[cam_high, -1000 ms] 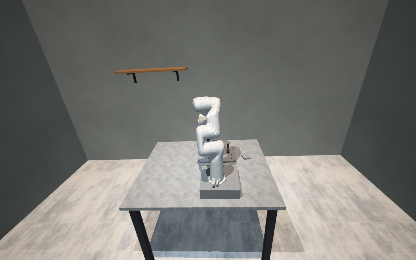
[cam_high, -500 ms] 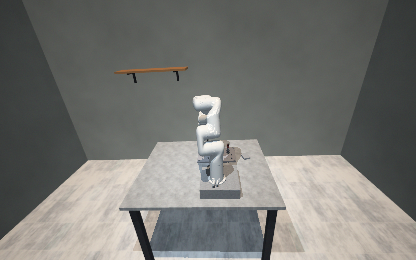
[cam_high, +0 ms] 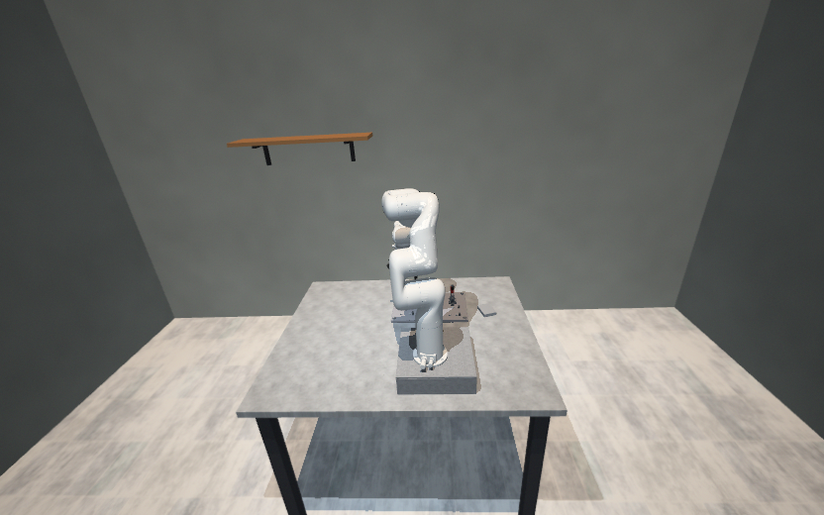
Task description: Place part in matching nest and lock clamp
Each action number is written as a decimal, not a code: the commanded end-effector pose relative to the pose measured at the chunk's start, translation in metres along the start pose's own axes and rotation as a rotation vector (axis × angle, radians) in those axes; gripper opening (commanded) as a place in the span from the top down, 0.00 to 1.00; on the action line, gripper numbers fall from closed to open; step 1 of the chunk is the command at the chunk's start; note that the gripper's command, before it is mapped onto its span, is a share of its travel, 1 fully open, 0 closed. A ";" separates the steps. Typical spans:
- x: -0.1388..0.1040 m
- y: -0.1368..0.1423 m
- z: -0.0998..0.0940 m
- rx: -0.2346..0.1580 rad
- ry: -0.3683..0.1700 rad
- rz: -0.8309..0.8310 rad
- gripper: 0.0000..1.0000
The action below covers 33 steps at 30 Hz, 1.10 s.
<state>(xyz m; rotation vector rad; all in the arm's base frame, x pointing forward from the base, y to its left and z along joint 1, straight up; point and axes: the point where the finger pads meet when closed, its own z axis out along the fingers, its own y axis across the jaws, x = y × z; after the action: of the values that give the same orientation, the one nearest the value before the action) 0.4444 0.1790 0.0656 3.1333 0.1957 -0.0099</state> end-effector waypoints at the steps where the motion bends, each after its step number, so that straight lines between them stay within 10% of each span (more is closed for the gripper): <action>1: 0.001 0.000 -0.007 0.001 0.004 0.000 0.00; 13: 0.001 0.000 -0.061 0.001 0.004 0.000 0.00; 33: -0.002 0.015 -0.068 0.001 0.004 0.000 0.00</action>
<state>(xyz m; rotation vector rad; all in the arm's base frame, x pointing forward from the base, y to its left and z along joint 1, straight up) 0.4441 0.1694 0.1315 3.1334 0.1946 -0.0106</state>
